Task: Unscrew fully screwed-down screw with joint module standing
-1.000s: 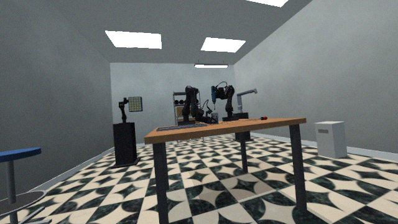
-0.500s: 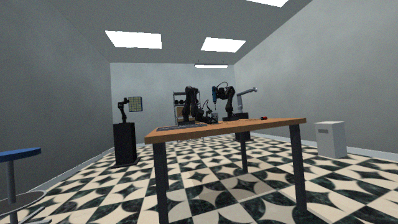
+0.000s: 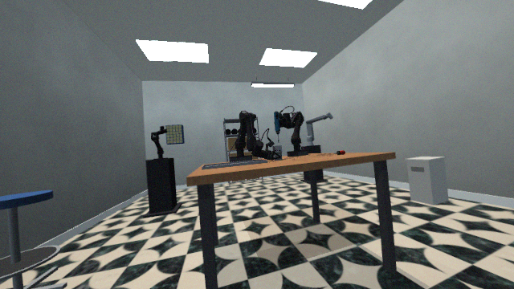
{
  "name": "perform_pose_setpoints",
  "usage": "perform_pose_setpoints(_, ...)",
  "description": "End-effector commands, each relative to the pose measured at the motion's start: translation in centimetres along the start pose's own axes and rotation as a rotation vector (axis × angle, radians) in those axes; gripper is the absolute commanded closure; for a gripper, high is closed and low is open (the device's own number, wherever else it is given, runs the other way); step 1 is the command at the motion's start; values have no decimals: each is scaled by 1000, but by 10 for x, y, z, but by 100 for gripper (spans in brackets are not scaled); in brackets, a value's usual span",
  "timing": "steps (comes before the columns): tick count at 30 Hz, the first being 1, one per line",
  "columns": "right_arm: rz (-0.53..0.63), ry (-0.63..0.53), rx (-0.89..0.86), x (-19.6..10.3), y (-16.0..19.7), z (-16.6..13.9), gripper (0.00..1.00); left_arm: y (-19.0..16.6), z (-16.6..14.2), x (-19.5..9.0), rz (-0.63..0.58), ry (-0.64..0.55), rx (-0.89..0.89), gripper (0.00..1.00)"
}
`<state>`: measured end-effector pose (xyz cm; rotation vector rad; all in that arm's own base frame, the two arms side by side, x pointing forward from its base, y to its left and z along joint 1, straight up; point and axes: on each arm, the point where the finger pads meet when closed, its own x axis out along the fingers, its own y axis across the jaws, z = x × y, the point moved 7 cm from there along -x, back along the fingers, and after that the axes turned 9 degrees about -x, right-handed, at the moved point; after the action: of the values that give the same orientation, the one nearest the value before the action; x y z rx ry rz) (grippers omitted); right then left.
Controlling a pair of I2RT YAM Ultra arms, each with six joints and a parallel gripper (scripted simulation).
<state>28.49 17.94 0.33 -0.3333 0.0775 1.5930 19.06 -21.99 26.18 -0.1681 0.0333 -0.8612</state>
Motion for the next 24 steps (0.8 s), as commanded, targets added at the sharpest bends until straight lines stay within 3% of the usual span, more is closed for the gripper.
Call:
perform_pose_setpoints(1,1,-10,-16,0,-4,5,41,-4,40,-5,-22,-155,5,58)
perform_pose_setpoints(8,1,-10,-16,0,-4,5,41,-1,26,-7,-17,-123,4,58)
perform_pose_setpoints(24,1,-10,-16,0,-4,5,41,-1,26,-9,-15,-122,5,58)
